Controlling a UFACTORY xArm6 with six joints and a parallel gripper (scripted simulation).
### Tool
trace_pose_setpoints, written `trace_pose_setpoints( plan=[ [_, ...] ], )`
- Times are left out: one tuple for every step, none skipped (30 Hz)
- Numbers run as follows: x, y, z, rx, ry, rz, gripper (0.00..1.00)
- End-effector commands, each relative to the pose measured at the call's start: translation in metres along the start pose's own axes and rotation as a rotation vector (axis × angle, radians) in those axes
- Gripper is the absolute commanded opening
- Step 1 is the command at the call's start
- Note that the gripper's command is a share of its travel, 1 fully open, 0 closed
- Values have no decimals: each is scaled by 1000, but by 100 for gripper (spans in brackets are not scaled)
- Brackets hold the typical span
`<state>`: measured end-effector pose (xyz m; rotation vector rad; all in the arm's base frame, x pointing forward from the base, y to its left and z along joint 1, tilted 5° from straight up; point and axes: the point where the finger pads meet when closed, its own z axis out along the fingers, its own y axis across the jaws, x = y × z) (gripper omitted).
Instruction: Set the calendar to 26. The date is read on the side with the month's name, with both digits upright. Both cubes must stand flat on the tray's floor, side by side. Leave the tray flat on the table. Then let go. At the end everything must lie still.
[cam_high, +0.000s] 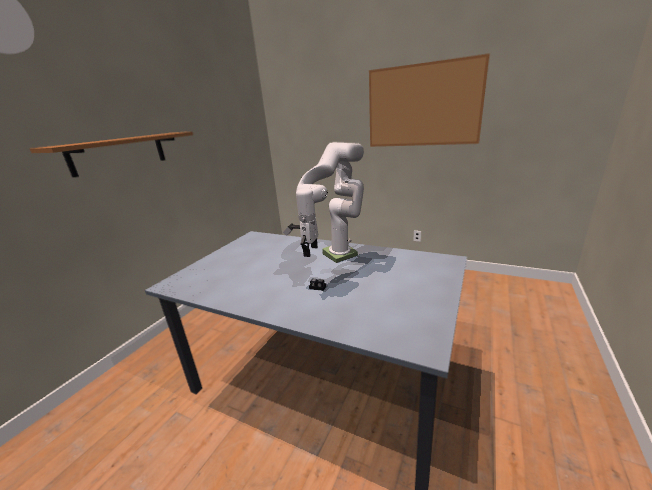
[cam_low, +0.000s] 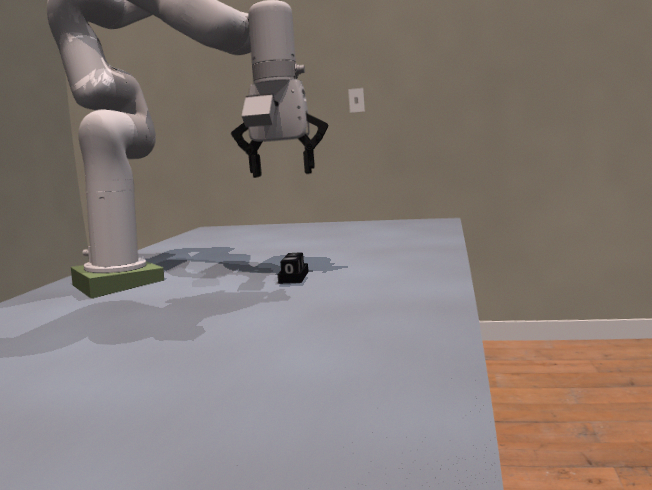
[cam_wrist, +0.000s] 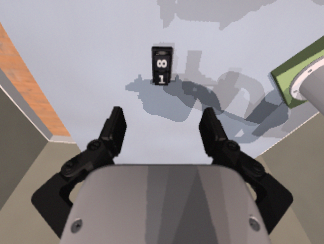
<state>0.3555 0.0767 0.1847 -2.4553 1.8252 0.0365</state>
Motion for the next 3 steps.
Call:
trace_pose_setpoints(
  plan=[
    [0,-1,-1,4,1,0,100],
    [0,-1,-1,4,1,0,100],
    [0,-1,-1,4,1,0,100]
  ],
)
